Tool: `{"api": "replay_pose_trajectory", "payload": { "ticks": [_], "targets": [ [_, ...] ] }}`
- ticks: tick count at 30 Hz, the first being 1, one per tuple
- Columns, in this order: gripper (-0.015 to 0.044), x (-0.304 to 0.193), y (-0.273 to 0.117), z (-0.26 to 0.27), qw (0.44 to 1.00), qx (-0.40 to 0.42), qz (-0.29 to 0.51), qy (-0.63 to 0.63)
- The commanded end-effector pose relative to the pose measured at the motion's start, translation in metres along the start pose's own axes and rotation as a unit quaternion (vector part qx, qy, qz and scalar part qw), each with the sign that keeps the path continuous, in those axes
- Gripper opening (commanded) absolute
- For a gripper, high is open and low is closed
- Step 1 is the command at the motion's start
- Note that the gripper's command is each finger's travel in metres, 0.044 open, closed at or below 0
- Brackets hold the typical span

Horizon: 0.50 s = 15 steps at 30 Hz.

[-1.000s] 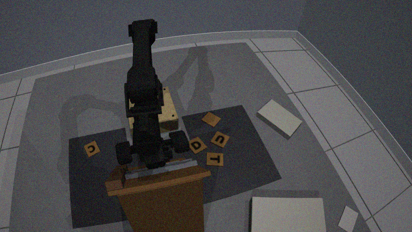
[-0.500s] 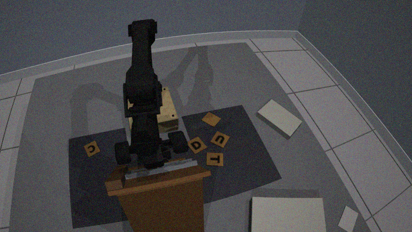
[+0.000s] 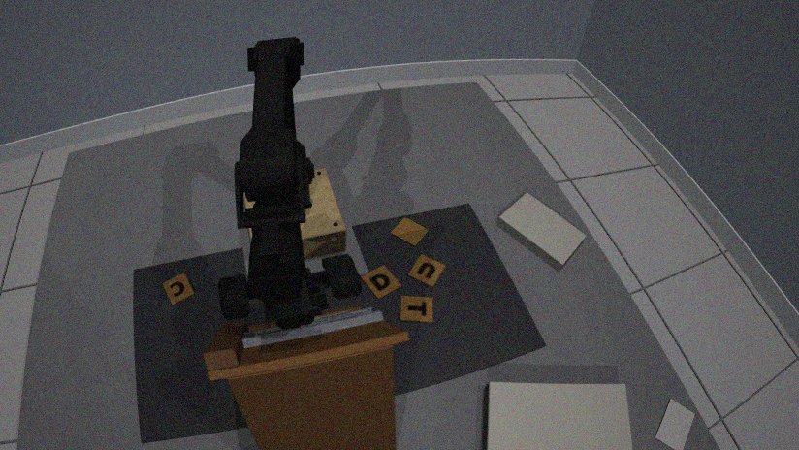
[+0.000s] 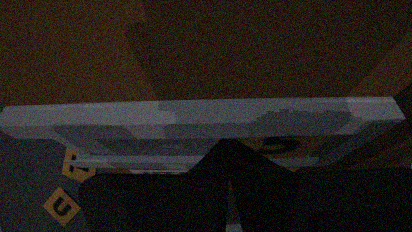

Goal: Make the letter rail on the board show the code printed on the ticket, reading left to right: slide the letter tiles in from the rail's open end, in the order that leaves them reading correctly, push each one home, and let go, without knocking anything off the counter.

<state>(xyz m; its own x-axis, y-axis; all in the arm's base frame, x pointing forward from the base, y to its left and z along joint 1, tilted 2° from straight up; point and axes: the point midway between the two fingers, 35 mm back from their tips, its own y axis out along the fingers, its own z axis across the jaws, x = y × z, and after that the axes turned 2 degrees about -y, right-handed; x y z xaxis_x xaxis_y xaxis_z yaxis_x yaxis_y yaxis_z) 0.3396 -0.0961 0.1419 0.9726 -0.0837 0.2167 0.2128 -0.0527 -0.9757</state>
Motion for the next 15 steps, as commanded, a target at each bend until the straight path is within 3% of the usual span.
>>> {"api": "replay_pose_trajectory", "payload": {
  "ticks": [1,15],
  "targets": [
    [0.0000,-0.0001,0.0002,-0.0013,1.000,0.000,0.000,-0.002],
    [0.0000,0.0000,0.0003,-0.0060,1.000,0.000,0.000,-0.002]
  ]
}}
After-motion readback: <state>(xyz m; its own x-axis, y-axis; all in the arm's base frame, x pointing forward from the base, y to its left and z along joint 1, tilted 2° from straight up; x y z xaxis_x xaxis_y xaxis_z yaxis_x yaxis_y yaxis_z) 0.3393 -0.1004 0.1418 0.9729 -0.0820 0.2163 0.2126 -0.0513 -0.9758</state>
